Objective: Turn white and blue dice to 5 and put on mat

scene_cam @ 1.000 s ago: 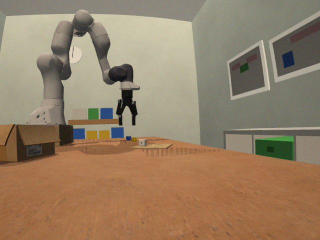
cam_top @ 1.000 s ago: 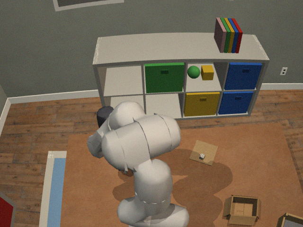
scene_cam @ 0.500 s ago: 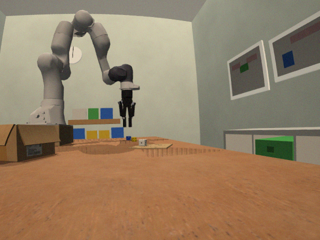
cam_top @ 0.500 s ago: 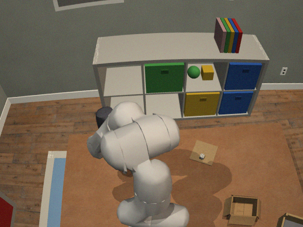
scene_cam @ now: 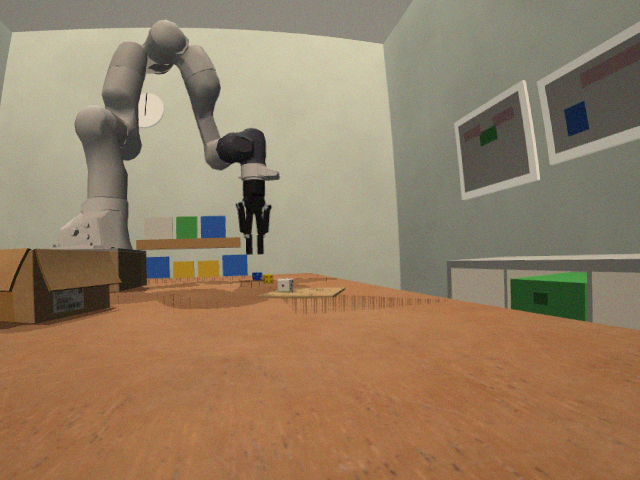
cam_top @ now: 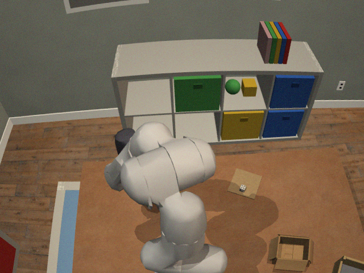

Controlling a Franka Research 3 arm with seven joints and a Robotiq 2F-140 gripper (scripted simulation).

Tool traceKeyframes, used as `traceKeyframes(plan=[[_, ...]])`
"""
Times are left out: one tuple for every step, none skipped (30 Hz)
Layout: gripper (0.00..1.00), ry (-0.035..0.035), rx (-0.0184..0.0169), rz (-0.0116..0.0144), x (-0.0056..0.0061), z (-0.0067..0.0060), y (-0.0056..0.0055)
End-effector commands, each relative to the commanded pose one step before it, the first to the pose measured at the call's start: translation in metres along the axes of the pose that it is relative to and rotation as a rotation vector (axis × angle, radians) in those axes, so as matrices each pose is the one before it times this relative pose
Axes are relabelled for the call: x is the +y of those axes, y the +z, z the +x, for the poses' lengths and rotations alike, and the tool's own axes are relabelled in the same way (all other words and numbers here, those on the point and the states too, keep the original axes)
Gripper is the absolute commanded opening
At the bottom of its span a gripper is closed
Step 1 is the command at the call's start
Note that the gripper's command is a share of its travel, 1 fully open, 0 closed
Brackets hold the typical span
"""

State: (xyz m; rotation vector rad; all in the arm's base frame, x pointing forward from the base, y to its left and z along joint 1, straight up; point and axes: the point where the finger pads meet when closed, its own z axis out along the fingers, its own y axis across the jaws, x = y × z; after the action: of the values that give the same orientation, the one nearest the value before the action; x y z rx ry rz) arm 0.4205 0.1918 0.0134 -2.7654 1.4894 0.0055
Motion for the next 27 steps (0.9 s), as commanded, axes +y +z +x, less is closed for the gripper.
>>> traceKeyframes(plan=[[0.32, 0.00803, 0.0036, 0.004, -0.00165, 0.00129, -0.00124], [0.32, 0.0, 0.0, 0.00001, 0.0, 0.0, 0.00004], [0.32, 0.0, 0.0, 0.00001, 0.0, 0.0, 0.00008], [0.32, 0.0, -0.00001, 0.00002, -0.00001, 0.0, 0.00013], [0.32, 0.0, -0.00001, 0.00002, -0.00001, 0.0, 0.00018], [0.32, 0.0, -0.00001, 0.00003, -0.00001, 0.0, 0.00024], [0.32, 0.0, -0.00002, 0.00004, -0.00001, 0.0, 0.00031], [0.32, -0.00001, -0.00002, 0.00005, -0.00002, 0.0, 0.00039], [0.32, -0.00001, -0.00003, 0.00005, -0.00002, 0.0, 0.00047], [0.32, -0.00001, -0.00003, 0.00006, -0.00002, 0.0, 0.00055], [0.32, 0.0, 0.0, 0.0, 0.0, 0.0, 0.0], [0.32, 0.0, 0.0, 0.0, 0.0, 0.0, 0.0], [0.32, -0.00002, -0.00004, 0.00006, -0.00002, 0.0, 0.00064], [0.32, -0.00002, -0.00004, 0.00007, -0.00002, -0.00001, 0.00073], [0.32, -0.00003, -0.00005, 0.00007, -0.00002, -0.00001, 0.00082], [0.32, 0.0, -0.00002, 0.00004, -0.00003, 0.0, 0.00087], [0.32, 0.00001, 0.0, 0.00002, -0.00004, 0.0, 0.00094], [0.32, 0.0, 0.0, 0.0, -0.00004, 0.0, 0.00103], [0.32, -0.00001, 0.0, -0.00001, -0.00003, -0.00001, 0.00111], [0.32, -0.00001, 0.0, -0.00002, -0.00002, -0.00001, 0.0012], [0.32, 0.00001, 0.0, 0.00003, -0.00006, 0.0, 0.00123], [0.32, 0.0, 0.0, 0.00001, -0.00005, 0.0, 0.00131], [0.32, -0.00001, 0.0, -0.00001, -0.00004, -0.00001, 0.00138], [0.32, 0.0, 0.0, -0.00001, -0.00004, -0.00001, 0.00143], [0.32, 0.00001, 0.0, 0.00002, -0.00006, 0.0, 0.00146], [0.32, 0.0, 0.0, -0.00001, -0.00005, -0.00001, 0.00152], [0.32, -0.00001, 0.0, -0.00002, -0.00004, -0.00001, 0.00157]])
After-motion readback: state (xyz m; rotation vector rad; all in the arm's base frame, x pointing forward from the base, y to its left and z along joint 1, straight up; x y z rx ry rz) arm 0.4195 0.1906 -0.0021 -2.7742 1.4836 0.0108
